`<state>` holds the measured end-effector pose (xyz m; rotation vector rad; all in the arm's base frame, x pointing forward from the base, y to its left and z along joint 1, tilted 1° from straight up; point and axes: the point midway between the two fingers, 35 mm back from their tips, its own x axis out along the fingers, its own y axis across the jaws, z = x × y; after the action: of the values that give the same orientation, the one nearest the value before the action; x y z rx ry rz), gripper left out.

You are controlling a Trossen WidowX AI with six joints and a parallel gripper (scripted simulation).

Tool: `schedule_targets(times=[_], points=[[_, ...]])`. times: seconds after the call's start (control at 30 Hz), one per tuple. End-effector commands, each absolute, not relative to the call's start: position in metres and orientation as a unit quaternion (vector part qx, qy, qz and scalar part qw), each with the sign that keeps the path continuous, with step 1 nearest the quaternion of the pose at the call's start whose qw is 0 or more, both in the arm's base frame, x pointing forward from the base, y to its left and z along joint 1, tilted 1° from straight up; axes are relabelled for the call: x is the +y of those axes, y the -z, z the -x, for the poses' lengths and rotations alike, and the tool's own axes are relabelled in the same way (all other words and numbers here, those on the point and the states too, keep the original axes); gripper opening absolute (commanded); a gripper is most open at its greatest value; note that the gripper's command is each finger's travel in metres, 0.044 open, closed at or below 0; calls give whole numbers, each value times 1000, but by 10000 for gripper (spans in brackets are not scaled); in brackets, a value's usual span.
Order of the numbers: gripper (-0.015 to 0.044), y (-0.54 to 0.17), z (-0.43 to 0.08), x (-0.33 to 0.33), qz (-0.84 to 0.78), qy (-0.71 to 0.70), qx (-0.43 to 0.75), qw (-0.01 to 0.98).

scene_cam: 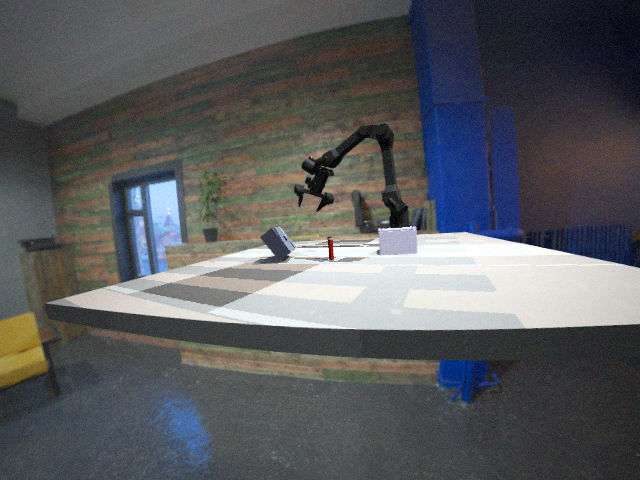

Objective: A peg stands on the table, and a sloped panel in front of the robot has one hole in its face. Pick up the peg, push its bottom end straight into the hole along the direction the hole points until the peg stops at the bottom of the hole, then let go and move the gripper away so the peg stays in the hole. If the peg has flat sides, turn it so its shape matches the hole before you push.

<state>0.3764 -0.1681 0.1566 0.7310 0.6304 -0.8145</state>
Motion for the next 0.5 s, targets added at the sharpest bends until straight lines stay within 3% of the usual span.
schedule_targets(times=[0.0,0.47], points=[[440,-145,-378,-146,-347,366,321,801],[440,-116,-374,-69,-352,319,406,780]])
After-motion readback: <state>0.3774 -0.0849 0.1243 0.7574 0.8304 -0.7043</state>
